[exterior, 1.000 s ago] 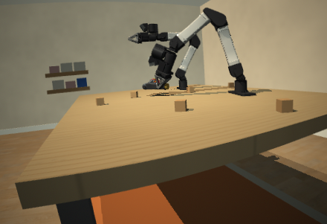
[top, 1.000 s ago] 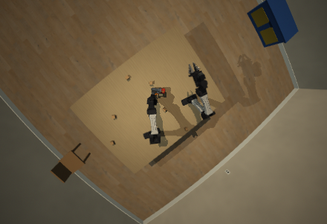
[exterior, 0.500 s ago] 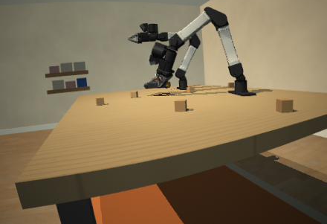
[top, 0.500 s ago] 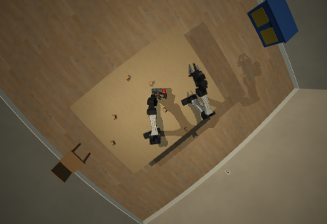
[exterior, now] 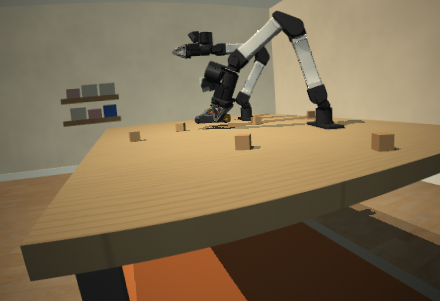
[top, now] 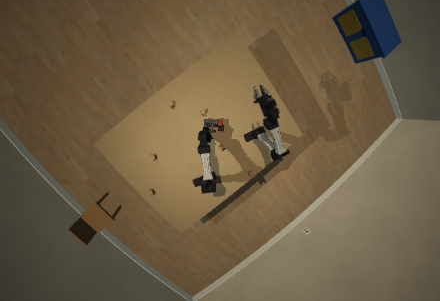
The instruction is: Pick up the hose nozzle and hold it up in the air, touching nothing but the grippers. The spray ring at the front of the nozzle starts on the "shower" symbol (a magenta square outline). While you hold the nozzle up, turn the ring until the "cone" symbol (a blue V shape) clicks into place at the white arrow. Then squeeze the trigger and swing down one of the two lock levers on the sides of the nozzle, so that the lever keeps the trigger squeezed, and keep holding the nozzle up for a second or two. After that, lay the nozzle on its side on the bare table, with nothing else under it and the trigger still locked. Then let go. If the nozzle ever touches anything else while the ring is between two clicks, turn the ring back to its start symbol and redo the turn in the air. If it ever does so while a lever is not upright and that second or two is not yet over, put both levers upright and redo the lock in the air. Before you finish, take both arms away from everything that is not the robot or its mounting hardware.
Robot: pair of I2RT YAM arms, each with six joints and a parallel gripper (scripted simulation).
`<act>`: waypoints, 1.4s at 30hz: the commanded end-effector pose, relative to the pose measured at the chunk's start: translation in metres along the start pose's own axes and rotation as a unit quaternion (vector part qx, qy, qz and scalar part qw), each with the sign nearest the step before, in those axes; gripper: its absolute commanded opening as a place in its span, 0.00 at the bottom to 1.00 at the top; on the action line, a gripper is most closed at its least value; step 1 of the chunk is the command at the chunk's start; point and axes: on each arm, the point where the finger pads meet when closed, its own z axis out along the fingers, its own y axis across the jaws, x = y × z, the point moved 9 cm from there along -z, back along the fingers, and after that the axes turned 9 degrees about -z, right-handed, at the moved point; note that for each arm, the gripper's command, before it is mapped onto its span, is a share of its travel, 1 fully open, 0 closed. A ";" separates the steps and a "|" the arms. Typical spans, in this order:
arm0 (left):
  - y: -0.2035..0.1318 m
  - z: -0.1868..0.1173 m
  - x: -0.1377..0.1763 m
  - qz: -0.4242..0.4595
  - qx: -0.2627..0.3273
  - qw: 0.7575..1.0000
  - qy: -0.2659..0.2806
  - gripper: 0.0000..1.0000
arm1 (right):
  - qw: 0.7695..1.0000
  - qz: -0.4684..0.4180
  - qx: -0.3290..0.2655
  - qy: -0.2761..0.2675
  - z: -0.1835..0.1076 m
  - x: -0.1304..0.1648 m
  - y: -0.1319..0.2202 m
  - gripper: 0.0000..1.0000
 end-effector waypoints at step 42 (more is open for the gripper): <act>0.004 0.012 -0.011 0.008 0.010 0.998 -0.053 0.50 | 1.000 0.002 -0.001 -0.014 -0.004 -0.010 0.002 0.37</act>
